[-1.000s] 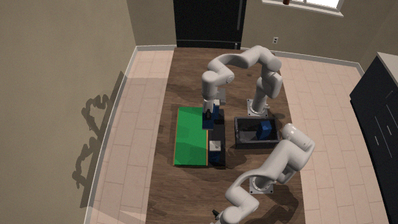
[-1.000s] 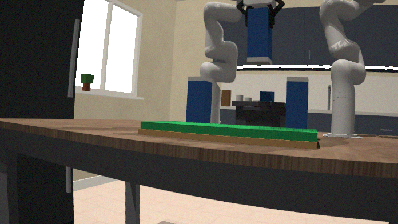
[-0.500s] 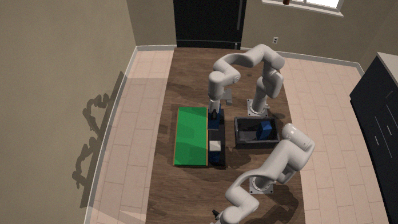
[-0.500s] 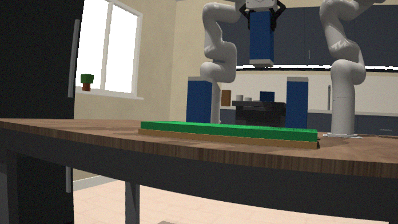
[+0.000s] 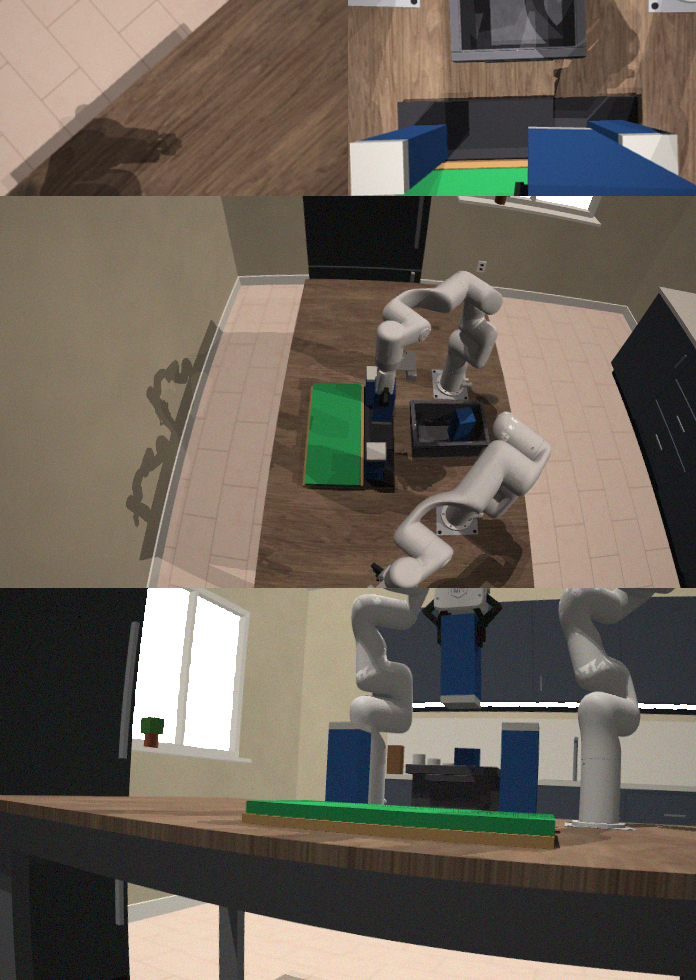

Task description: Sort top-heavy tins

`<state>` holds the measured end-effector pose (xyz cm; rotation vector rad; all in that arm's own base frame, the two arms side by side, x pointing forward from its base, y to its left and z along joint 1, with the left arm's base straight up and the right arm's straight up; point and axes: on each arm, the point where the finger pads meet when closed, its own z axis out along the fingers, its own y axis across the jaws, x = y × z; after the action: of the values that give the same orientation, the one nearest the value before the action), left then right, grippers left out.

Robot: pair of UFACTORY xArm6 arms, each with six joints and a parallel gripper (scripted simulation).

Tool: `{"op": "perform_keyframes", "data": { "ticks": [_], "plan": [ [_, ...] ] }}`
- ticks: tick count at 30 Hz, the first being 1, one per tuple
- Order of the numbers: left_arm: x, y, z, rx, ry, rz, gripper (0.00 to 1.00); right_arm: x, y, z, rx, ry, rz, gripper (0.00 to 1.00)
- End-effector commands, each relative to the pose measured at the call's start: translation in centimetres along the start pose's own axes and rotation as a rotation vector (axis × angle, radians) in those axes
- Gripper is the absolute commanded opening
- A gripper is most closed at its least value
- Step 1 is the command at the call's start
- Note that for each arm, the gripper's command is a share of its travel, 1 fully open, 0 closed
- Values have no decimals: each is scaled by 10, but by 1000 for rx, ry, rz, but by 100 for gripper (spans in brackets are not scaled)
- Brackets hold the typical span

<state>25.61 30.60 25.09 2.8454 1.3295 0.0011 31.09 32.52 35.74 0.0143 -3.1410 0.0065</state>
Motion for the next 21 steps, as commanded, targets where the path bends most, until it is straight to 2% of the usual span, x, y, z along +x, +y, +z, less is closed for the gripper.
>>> {"op": "perform_keyframes", "data": {
  "ticks": [1,21],
  "plan": [
    [1,0,-2,0,4,0,100,8,0,-2,-4,-4,-1,0],
    [1,0,-2,0,4,0,100,51,-2,-2,-4,-4,0,0]
  ]
}}
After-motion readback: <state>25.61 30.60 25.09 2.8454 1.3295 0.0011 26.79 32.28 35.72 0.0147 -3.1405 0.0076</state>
